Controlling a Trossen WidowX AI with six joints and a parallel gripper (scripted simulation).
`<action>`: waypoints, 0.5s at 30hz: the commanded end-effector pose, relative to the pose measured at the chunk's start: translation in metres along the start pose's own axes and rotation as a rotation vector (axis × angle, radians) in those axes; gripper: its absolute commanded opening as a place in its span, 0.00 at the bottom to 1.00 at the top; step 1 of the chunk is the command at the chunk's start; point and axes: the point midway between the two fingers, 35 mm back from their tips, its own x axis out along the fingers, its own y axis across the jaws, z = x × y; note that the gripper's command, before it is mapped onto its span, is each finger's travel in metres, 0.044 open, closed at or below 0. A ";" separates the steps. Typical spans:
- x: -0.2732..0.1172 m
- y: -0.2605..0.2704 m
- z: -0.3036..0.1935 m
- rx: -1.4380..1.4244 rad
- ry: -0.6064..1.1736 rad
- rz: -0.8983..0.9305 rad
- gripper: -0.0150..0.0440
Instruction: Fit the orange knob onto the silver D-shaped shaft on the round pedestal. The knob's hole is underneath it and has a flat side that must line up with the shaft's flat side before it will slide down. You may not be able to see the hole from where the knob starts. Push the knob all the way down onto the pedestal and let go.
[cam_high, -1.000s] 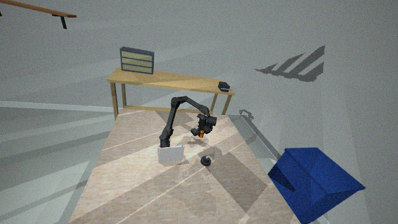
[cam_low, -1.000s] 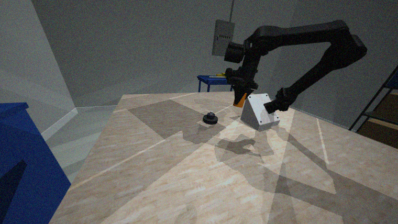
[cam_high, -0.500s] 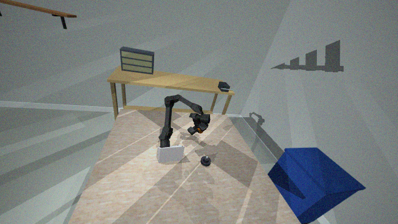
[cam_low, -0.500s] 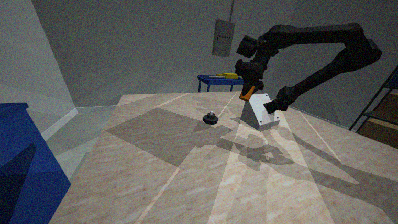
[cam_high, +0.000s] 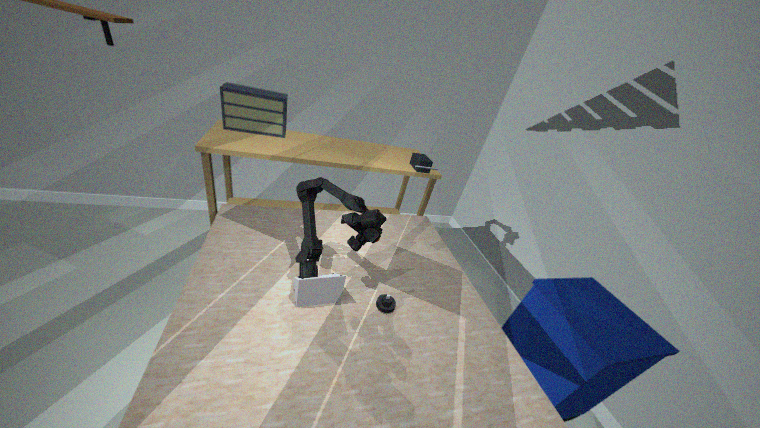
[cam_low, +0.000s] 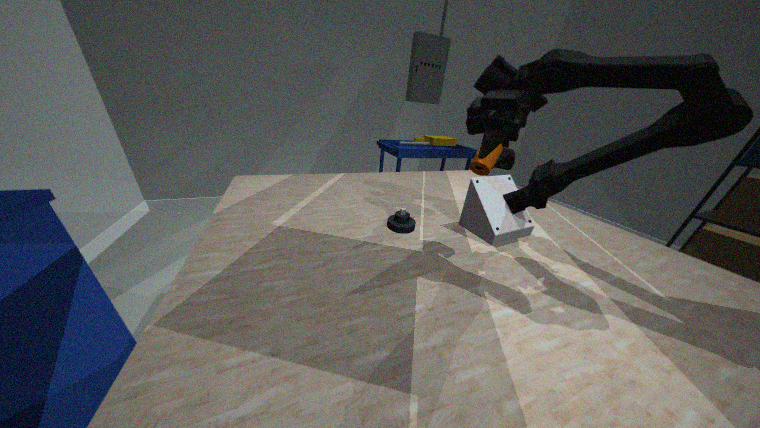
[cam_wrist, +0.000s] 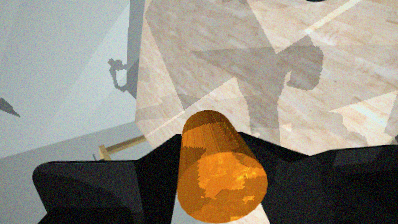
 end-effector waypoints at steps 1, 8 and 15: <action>-0.011 0.006 -0.008 -0.009 0.000 0.106 0.25; -0.012 0.007 -0.009 -0.010 0.001 0.120 0.25; -0.012 0.006 -0.008 -0.009 -0.001 0.153 0.25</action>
